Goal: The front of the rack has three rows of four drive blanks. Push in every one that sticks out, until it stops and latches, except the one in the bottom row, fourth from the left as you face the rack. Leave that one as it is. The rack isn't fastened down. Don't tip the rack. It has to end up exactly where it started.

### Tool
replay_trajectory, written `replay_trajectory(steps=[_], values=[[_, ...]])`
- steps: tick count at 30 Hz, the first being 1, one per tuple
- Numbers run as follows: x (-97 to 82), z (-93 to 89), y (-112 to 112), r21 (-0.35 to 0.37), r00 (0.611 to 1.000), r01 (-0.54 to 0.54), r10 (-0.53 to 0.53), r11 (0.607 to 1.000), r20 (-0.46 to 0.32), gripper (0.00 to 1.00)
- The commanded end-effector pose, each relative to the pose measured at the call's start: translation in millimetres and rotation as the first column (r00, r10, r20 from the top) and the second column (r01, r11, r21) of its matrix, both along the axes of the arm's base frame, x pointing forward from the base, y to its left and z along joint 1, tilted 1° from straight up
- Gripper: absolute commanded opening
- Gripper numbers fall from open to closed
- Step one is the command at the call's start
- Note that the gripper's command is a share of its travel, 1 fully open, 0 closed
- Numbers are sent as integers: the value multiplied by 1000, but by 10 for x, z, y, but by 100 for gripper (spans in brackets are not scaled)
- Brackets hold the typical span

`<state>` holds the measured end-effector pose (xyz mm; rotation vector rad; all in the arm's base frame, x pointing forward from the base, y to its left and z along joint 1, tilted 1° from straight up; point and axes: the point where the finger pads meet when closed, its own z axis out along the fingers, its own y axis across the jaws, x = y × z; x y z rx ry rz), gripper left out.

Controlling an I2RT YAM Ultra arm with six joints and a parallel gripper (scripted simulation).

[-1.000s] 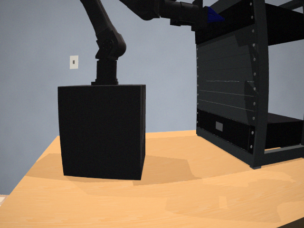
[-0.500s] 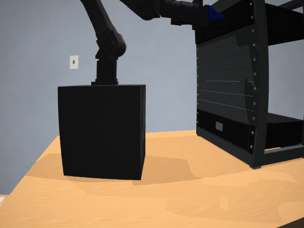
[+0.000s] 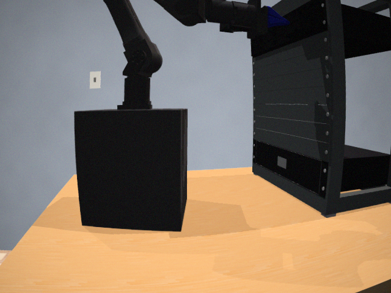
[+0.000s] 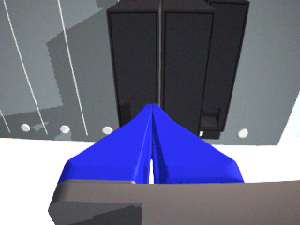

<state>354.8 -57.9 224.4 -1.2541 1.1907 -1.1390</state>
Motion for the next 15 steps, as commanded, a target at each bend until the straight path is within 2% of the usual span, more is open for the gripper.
replay_trajectory(steps=[1,10,13,15], values=[[77,268,-3,-13,998,-3,4,1000,68,0],[77,271,-3,-14,998,-3,4,1000,68,0],[52,383,16,-23,996,-3,5,1000,92,0],[55,390,21,-16,997,-4,5,1000,74,0]])
